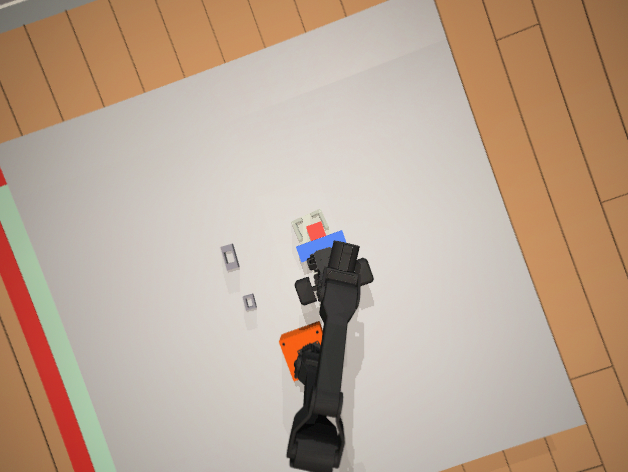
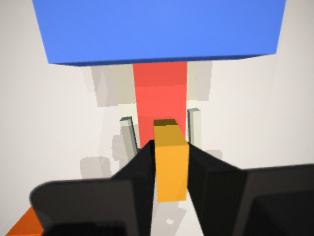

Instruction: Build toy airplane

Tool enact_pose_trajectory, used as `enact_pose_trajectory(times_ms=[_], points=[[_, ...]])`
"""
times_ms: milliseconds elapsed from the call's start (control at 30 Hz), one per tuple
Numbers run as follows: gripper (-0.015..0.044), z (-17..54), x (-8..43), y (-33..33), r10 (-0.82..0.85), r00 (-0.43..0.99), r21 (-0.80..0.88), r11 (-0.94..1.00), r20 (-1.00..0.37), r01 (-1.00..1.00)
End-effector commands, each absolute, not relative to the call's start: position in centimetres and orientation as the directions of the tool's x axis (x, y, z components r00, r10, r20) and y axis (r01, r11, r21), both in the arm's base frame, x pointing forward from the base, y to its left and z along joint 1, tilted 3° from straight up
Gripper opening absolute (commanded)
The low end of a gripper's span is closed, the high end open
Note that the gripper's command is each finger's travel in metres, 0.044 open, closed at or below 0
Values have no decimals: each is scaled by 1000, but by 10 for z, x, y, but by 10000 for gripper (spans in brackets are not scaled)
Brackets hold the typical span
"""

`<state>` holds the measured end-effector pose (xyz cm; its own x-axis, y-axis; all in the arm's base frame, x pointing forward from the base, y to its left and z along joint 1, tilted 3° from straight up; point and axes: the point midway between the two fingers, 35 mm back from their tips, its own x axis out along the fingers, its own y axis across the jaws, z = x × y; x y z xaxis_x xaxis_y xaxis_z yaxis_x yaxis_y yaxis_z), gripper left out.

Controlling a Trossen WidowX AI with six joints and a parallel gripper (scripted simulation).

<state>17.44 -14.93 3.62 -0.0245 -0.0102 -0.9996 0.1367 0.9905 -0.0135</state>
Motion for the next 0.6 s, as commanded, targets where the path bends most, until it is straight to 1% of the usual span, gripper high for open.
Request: enact_pose_trajectory(times_ms=[0,133,200,300,567], points=[[78,36,174,-149,-10,-25,-14,991,-1000,137],[51,36,174,-149,-10,-25,-14,991,-1000,137],[0,36,174,-149,-10,-25,-14,991,-1000,137],[0,36,174,-149,-10,-25,-14,991,-1000,137],[210,36,174,-149,-10,-25,-14,991,-1000,137]])
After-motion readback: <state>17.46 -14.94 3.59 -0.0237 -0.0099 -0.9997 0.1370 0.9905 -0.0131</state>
